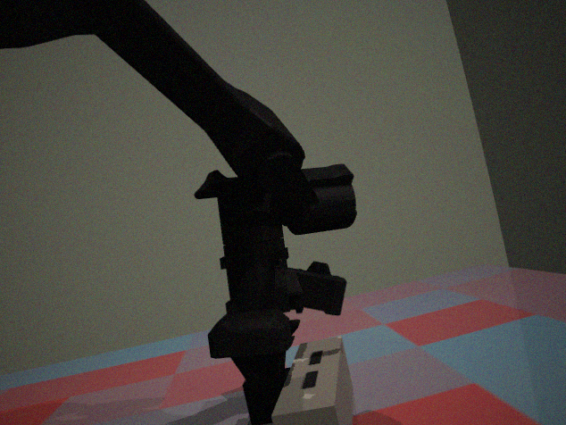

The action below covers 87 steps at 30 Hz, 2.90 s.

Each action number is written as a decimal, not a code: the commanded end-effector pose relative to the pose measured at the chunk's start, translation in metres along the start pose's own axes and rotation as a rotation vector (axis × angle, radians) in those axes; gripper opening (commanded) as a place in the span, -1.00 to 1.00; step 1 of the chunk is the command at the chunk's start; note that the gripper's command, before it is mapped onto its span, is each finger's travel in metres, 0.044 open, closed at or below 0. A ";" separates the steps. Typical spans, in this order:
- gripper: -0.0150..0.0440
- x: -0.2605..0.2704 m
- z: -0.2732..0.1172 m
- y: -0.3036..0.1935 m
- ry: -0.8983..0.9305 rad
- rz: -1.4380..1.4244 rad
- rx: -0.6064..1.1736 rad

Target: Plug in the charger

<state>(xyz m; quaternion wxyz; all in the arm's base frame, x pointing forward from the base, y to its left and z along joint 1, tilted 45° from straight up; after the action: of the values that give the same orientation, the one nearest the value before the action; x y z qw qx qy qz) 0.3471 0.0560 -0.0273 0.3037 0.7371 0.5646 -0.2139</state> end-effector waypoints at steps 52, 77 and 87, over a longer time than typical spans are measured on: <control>-0.49 0.000 -0.004 0.007 0.009 0.023 -0.019; -0.49 0.000 -0.001 0.008 0.009 0.023 -0.020; -0.49 0.000 -0.001 0.001 0.004 0.006 0.001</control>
<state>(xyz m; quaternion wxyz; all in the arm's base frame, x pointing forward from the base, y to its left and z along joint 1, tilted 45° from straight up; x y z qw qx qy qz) 0.3469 0.0557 -0.0267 0.3022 0.7390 0.5632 -0.2131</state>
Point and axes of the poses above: the point midway between the two fingers, 35 mm back from their tips, its own z axis out along the fingers, its own x axis across the jaws, y = z × x, the point moved 5 cm from there along -z, back along the fingers, and after that the axes turned 10 degrees about z, right-handed, at the moved point
